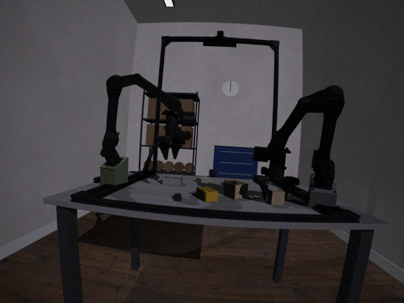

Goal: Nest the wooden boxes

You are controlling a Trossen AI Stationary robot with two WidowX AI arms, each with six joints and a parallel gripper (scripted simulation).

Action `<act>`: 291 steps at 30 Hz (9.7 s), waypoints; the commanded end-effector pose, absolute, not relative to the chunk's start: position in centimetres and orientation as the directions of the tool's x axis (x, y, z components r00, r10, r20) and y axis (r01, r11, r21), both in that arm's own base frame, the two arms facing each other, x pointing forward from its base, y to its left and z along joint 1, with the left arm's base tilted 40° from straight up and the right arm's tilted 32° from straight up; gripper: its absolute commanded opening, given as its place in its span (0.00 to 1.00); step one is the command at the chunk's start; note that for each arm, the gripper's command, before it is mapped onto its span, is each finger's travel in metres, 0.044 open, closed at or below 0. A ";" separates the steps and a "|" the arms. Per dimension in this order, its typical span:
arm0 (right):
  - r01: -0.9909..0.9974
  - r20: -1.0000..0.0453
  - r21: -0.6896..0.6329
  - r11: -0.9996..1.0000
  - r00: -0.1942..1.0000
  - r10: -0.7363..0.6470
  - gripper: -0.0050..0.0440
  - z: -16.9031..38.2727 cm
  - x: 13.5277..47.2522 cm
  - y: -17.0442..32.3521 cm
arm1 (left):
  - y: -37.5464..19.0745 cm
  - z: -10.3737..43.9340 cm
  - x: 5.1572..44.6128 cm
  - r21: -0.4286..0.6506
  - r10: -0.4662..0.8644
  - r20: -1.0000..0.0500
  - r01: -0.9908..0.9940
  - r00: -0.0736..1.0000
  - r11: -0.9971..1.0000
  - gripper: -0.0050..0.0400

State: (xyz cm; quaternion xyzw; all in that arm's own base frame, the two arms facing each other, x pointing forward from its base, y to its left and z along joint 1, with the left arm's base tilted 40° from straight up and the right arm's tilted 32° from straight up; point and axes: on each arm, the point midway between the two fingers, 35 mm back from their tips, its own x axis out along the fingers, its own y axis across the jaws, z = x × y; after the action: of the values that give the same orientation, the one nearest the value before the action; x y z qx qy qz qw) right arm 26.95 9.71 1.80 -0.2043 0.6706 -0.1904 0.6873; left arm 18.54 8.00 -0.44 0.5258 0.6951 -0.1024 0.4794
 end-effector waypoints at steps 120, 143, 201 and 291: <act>-0.010 -0.842 -0.539 0.842 0.029 -0.539 0.92 1.8 27.0 9.7 | 8.7 2.4 16.4 0.343 0.127 -0.939 0.838 0.320 0.425 0.11; -0.010 -0.842 -0.539 0.842 0.029 -0.539 0.92 1.8 27.0 9.7 | 8.9 2.7 16.3 0.353 0.033 -0.927 0.834 0.375 0.424 0.64; -0.010 -0.842 -0.539 0.842 0.029 -0.539 0.92 1.8 27.0 9.7 | 7.7 7.4 15.2 0.321 0.615 -0.787 0.821 -0.045 0.472 1.00; -0.012 -0.844 -0.536 0.844 0.028 -0.536 0.92 1.8 27.0 9.7 | 9.2 5.9 13.5 0.532 0.638 -0.770 -0.551 0.000 0.642 1.00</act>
State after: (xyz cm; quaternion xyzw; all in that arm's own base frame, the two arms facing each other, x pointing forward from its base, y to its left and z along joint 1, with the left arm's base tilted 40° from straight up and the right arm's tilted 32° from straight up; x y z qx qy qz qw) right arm 26.96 9.73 1.80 -0.2043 0.6705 -0.1905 0.6874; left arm 13.82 8.87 6.47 0.0338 0.5636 0.4203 0.7104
